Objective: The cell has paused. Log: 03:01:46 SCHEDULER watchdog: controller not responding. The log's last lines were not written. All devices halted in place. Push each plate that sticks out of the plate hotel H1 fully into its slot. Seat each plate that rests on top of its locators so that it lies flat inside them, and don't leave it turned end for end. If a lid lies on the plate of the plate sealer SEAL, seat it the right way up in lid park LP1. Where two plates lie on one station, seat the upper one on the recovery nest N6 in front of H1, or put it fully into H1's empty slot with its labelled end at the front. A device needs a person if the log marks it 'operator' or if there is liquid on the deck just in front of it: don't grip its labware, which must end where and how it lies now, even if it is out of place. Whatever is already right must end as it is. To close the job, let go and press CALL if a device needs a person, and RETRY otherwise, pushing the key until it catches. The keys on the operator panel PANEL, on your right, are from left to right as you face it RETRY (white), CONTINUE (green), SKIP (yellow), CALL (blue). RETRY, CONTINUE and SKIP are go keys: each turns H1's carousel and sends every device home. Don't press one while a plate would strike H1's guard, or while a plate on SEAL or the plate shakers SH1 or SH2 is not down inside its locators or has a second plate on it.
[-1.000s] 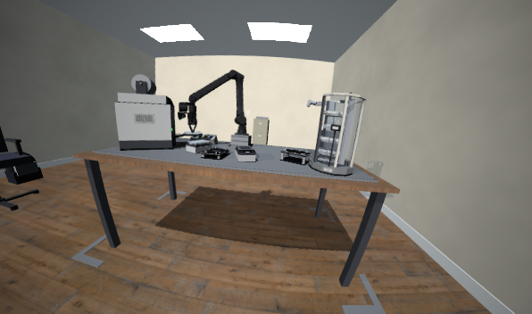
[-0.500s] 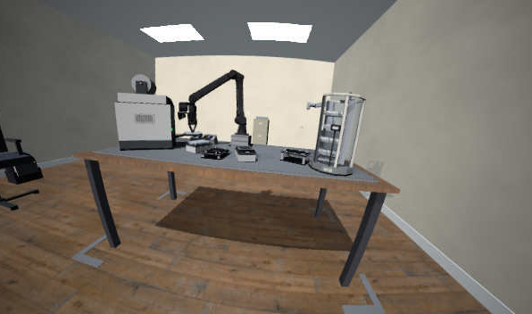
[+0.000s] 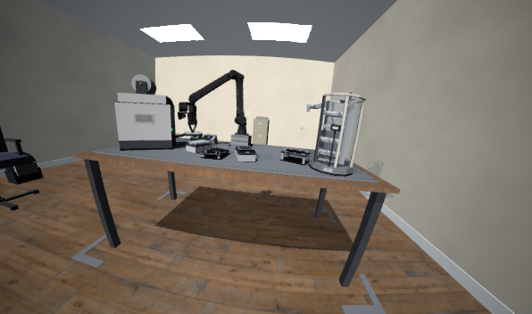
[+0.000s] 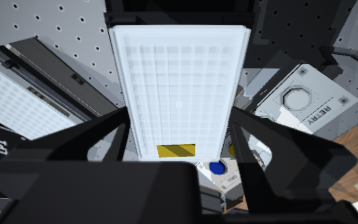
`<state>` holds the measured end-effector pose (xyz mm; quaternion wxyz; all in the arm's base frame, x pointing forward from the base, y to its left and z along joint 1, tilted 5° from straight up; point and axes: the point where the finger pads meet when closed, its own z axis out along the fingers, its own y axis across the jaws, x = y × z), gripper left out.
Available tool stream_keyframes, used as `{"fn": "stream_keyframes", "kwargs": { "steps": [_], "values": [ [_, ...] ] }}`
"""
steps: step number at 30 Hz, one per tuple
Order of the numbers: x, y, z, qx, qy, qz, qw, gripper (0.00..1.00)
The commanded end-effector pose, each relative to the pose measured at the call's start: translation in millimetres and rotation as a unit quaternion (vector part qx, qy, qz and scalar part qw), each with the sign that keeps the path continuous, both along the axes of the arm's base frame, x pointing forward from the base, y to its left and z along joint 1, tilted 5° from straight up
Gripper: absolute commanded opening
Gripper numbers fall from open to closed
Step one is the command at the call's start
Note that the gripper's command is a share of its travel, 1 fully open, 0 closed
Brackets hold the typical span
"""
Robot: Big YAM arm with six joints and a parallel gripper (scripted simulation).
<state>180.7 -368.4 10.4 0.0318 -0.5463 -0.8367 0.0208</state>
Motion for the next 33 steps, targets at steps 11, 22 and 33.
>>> {"fn": "stream_keyframes", "kwargs": {
  "steps": [11, 22, 33],
  "values": [
    [-7, -3, -8.3, 0.002, 0.002, -0.002, 1.000, 0.84],
    [-7, -4, -3.8, 0.002, 0.002, -0.002, 1.000, 0.84],
    [-1, -14, 18.4, -0.016, -0.007, -0.003, 1.000, 0.84]
  ]
}}
